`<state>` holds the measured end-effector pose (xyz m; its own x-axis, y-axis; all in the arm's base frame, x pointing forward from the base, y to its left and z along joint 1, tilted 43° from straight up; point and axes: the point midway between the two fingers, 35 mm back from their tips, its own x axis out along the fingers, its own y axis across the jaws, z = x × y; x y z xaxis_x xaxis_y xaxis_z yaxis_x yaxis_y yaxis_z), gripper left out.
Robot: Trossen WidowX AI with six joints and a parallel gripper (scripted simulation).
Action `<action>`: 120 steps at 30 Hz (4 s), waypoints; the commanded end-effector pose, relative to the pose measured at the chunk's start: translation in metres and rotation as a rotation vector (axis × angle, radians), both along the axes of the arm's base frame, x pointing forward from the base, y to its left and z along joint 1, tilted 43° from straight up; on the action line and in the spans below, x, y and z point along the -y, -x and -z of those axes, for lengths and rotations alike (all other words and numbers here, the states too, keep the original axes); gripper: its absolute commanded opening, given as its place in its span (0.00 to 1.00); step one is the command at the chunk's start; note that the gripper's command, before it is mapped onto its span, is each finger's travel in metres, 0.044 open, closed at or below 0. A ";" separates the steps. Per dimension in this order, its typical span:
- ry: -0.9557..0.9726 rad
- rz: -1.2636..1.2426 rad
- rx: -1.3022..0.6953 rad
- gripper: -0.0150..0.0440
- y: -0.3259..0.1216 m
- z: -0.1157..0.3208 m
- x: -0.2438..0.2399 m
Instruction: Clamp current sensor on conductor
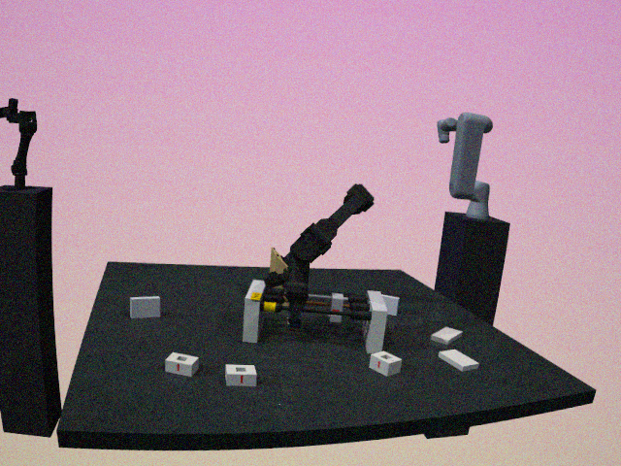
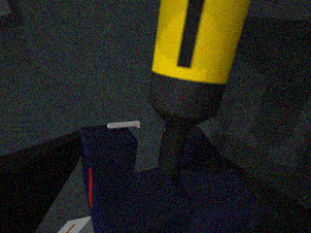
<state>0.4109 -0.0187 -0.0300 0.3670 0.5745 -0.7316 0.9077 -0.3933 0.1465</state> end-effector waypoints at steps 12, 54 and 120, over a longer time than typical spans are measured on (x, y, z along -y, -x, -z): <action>0.004 0.003 0.015 0.25 -0.003 -0.001 0.002; -0.030 -0.175 -0.175 0.25 -0.002 -0.004 0.008; -0.065 -0.252 -0.254 0.72 0.010 -0.008 0.004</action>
